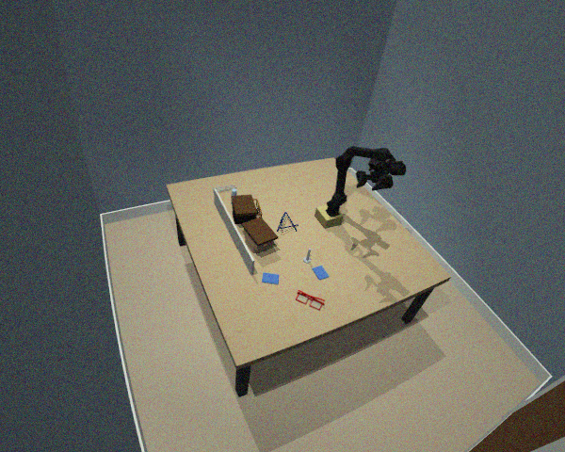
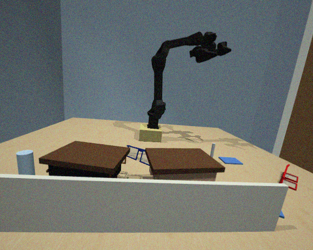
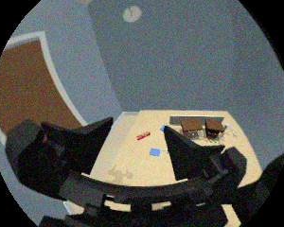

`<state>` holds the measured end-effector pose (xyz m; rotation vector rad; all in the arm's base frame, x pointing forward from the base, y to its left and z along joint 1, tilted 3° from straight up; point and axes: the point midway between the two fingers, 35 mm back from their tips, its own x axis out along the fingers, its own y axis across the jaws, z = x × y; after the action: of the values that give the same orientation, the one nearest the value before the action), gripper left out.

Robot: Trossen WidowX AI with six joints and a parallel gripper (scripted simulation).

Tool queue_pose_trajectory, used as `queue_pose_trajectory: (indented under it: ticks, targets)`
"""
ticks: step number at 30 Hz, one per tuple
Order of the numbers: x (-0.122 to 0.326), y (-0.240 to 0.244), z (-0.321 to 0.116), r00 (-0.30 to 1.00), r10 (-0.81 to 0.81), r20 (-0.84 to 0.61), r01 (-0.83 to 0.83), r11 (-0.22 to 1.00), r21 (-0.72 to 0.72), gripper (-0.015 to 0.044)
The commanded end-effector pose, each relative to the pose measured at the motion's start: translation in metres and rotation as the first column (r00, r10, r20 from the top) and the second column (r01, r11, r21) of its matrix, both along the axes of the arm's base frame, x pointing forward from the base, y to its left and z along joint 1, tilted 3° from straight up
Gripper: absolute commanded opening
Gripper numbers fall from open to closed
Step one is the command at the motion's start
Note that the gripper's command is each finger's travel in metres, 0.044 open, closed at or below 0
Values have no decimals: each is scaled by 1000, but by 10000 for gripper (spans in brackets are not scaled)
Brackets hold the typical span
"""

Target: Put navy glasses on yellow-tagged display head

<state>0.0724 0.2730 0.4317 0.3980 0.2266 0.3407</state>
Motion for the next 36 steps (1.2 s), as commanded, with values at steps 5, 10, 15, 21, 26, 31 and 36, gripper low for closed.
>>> queue_pose_trajectory:
  ticks: [5,10,15,21,26,31,36]
  targets:
    - [0,0,0,1000,0,0,0,1000,0,440]
    - [1,4,-3,999,9,-31,-9,1000,9,387]
    - [52,8,-44,995,-77,-68,54,956,-288,256]
    - [119,-12,-99,976,-167,-139,44,778,-627,200]
    - [166,-44,-145,945,-216,-244,-70,594,-801,200]
    - [206,-95,-187,886,-290,-361,-206,451,-868,200]
    - [231,-155,-225,799,-354,-486,-358,368,-858,200]
